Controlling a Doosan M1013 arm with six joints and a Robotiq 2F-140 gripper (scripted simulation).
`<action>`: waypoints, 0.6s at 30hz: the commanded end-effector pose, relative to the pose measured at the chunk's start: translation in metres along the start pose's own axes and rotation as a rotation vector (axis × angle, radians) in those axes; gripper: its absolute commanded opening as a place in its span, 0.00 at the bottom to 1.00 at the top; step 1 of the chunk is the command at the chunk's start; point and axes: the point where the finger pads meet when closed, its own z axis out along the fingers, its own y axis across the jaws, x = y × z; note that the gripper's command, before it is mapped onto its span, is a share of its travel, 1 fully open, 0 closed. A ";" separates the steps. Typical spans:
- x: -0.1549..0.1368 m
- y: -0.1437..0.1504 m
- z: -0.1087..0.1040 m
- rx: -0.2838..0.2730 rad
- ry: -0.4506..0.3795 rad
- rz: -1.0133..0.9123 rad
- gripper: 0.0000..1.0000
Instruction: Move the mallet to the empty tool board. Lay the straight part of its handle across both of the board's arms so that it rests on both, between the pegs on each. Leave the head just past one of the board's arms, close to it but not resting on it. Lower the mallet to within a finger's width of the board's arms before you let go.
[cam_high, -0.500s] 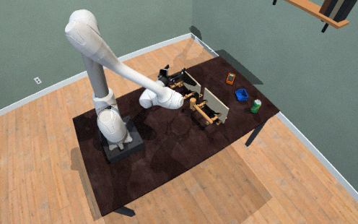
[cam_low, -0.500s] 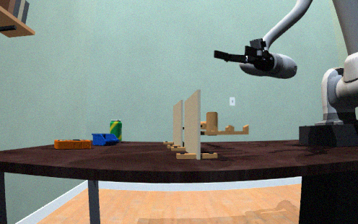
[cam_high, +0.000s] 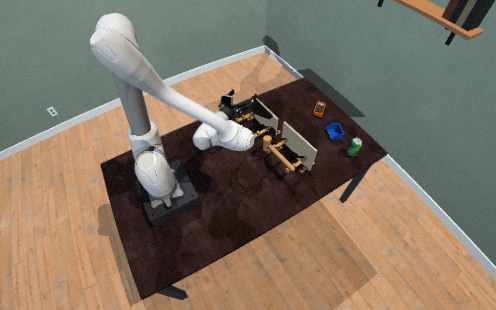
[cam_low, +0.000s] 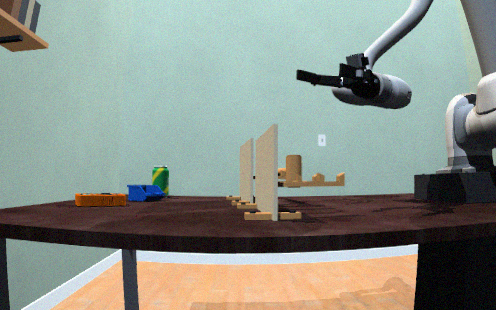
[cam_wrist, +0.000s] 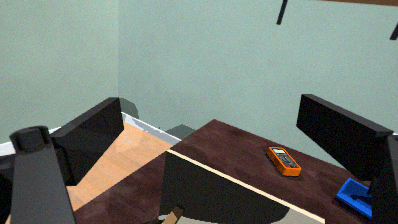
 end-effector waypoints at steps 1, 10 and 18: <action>0.001 0.000 0.000 0.000 0.001 -0.001 1.00; -0.005 0.007 -0.002 0.040 -0.041 -0.026 1.00; -0.031 0.037 -0.016 0.167 -0.207 -0.129 1.00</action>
